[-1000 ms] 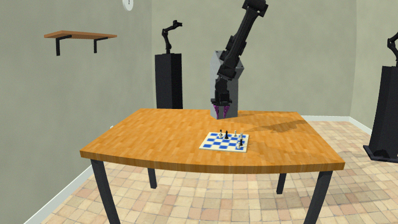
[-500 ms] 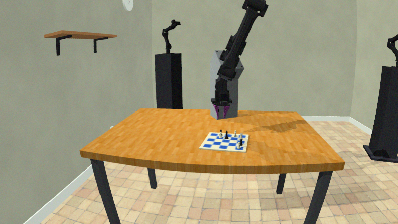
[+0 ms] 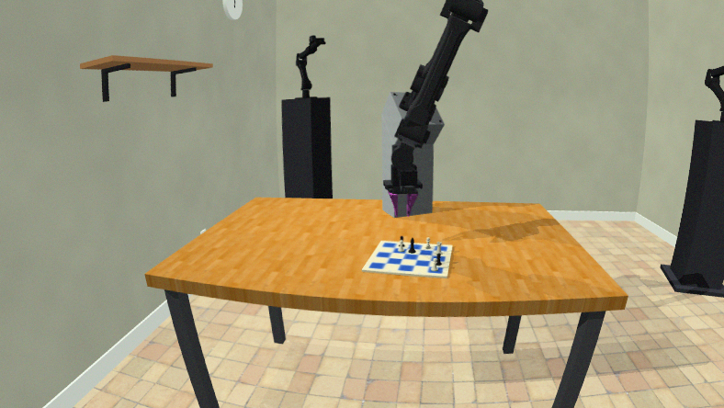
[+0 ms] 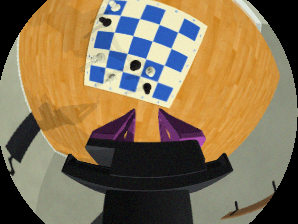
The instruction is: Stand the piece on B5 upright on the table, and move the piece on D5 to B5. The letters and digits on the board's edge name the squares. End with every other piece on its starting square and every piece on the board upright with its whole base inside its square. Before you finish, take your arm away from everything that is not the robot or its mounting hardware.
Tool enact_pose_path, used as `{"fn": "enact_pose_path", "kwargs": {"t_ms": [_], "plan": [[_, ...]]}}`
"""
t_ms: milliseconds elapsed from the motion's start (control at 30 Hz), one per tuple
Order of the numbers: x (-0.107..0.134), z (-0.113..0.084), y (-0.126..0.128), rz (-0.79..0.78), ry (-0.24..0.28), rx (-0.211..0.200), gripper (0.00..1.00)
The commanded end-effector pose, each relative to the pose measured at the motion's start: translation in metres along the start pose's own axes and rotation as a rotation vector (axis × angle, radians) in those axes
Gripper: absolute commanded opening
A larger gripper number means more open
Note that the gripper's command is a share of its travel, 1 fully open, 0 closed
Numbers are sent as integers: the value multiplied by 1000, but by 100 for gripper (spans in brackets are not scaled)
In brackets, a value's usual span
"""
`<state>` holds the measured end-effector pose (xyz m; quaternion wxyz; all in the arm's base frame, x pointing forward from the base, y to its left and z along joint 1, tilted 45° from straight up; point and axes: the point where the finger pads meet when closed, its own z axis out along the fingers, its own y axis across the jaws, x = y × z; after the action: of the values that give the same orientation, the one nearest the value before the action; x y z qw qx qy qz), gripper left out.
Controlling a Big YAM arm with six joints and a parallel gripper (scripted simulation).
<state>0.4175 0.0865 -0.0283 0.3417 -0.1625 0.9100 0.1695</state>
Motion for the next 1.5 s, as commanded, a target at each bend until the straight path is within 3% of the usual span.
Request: {"fn": "enact_pose_path", "kwargs": {"t_ms": [0,1167,1467], "plan": [[-4,5,1,4,-9,-2,33],[-3,48,3,3,-8,-4,33],[-3,51,-2,11,-10,3,33]]}}
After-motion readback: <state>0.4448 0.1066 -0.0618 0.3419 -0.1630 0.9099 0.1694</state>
